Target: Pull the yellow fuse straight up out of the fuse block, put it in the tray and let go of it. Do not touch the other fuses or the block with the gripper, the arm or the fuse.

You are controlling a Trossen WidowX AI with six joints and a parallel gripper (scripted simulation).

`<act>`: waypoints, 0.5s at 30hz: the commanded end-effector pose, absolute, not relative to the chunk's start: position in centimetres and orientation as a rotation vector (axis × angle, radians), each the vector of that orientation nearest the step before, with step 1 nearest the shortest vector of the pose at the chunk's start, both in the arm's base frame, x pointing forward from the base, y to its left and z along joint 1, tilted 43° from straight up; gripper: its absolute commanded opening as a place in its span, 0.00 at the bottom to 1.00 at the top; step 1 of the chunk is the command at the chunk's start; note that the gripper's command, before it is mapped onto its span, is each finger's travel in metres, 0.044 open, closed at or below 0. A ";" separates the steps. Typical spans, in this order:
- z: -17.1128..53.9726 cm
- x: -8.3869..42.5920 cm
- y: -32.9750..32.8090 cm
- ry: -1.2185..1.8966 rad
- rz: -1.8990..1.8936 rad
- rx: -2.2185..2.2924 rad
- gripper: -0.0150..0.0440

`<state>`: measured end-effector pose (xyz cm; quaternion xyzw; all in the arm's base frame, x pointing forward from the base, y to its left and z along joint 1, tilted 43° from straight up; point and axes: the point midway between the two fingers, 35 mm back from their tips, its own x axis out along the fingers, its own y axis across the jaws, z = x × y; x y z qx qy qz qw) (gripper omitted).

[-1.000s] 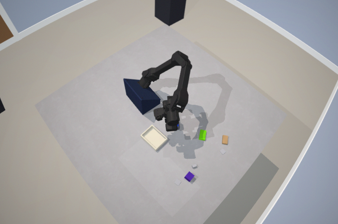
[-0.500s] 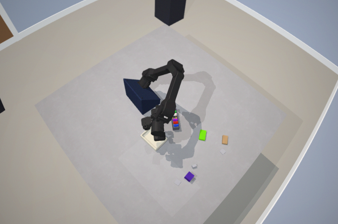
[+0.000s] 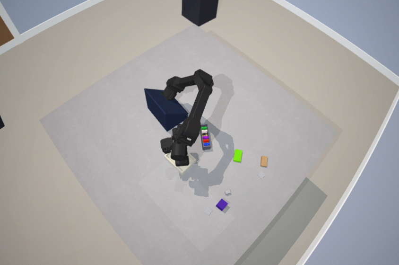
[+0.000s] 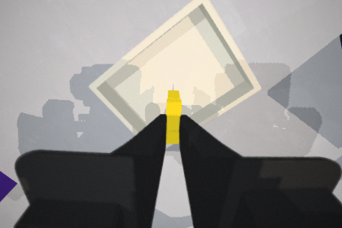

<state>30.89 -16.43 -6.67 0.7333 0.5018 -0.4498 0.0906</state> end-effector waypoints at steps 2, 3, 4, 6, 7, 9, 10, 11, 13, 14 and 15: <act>-7.6 30.8 -15.6 1.506 -1.346 2.182 0.25; -7.7 30.8 -15.5 1.506 -1.346 2.182 0.25; -7.8 30.8 -15.4 1.506 -1.346 2.182 0.25; -8.1 30.9 -15.2 1.506 -1.346 2.182 0.25; -8.2 30.9 -15.1 1.506 -1.346 2.182 0.25; -8.4 30.9 -14.9 1.506 -1.345 2.182 0.25; -8.6 30.9 -14.8 1.506 -1.345 2.182 0.25; -8.7 30.9 -14.7 1.506 -1.345 2.182 0.25; -8.9 30.9 -14.4 1.506 -1.345 2.183 0.25; -9.0 31.0 -14.3 1.507 -1.345 2.183 0.25; -9.1 31.0 -14.2 1.507 -1.345 2.183 0.25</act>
